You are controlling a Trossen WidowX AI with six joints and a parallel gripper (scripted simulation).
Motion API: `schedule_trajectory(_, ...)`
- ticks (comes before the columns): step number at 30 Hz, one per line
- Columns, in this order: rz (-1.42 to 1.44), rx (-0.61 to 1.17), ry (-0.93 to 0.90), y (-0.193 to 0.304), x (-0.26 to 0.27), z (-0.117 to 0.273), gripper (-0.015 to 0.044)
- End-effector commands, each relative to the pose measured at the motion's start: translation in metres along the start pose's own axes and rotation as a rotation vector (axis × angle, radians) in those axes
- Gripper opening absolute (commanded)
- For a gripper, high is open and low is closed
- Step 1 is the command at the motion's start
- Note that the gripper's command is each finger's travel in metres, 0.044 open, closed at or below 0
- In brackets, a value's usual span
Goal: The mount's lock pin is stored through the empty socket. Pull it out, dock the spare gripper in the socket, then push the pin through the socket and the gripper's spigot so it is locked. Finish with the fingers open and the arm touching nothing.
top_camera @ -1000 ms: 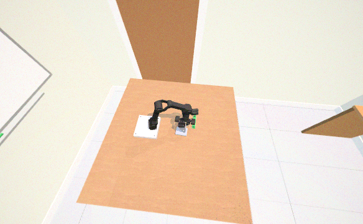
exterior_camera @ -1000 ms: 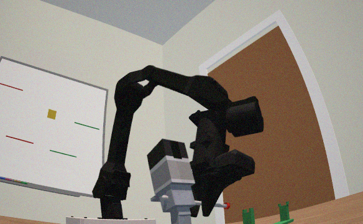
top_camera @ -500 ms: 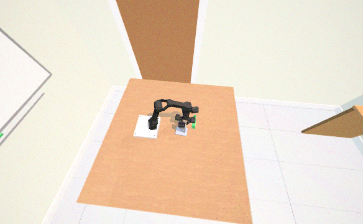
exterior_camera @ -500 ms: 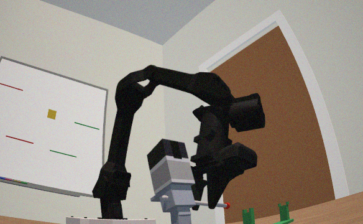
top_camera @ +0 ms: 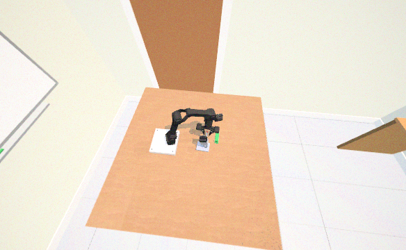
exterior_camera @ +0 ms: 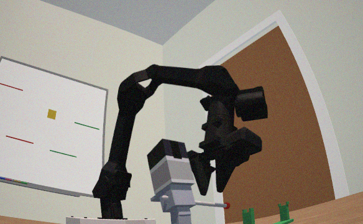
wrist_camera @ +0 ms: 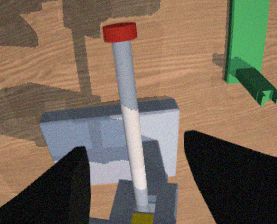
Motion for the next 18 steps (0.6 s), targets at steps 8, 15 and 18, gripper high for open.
schedule_trajectory(8,0.002,0.001,0.002,-0.011,0.002,0.026,0.0200)
schedule_trajectory(15,0.005,0.003,0.007,-0.013,0.002,0.033,0.0226)
schedule_trajectory(18,0.005,0.003,0.007,-0.013,0.002,0.033,0.0305)
Point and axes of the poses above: the point midway between the two fingers, 35 mm back from their tips, its own z axis back along the fingers, its own x axis across the jaws, y = z × x, the point moved 10 cm from there along z, back along the fingers, and after that the axes turned 5 degrees about -z, right-handed, at the moved point
